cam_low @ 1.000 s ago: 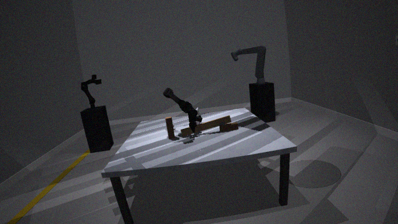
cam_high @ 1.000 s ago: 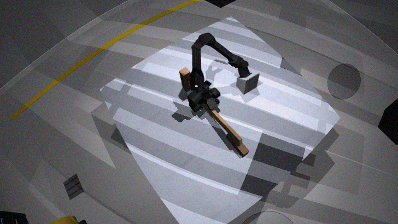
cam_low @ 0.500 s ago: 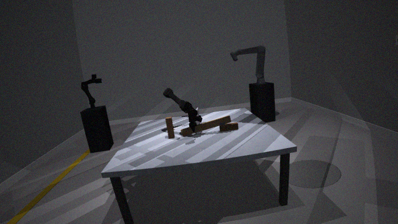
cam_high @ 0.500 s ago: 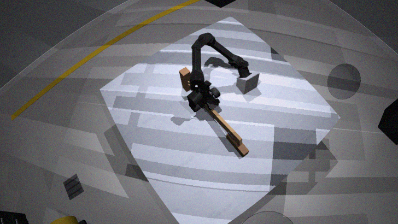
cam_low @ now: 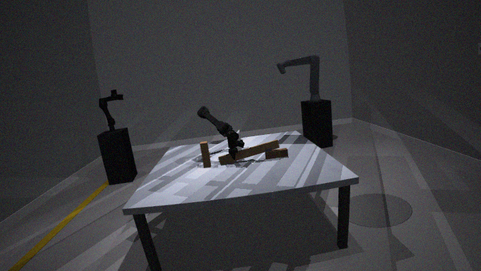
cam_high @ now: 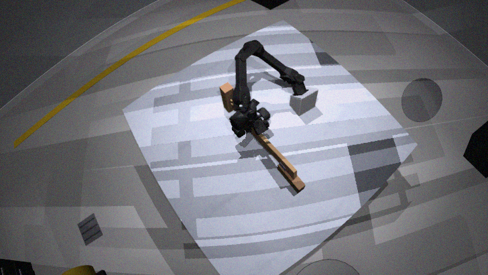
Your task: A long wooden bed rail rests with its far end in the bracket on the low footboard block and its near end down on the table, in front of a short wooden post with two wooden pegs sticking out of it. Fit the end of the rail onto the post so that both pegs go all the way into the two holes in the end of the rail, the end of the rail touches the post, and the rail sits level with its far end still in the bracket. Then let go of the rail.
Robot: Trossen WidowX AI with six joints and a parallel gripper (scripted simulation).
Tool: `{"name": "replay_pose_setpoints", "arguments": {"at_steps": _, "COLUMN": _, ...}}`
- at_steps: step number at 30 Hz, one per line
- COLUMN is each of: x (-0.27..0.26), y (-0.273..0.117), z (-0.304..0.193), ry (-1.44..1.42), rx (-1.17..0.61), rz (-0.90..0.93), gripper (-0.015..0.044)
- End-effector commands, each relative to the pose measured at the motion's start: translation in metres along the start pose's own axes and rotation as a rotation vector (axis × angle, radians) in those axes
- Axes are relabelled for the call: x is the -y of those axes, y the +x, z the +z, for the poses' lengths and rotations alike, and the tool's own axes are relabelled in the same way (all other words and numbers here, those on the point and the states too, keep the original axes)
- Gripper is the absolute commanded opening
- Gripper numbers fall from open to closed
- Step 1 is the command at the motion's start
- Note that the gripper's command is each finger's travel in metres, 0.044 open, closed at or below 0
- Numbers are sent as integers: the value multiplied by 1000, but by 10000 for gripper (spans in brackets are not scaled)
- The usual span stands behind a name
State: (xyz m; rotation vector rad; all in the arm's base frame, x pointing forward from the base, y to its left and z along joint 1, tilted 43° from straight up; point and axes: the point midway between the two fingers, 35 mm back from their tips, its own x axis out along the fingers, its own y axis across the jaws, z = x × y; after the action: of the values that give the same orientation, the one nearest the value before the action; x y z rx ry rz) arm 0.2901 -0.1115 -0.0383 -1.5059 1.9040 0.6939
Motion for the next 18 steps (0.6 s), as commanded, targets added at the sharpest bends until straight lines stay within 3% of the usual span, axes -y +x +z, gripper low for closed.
{"name": "replay_pose_setpoints", "arguments": {"at_steps": 1, "x": 0, "y": -3, "z": 0, "ry": -3, "rx": -3, "rz": -2, "gripper": 0}}
{"name": "replay_pose_setpoints", "arguments": {"at_steps": 18, "x": 2, "y": -12, "z": 0, "ry": -3, "rx": -2, "rz": -2, "gripper": 0}}
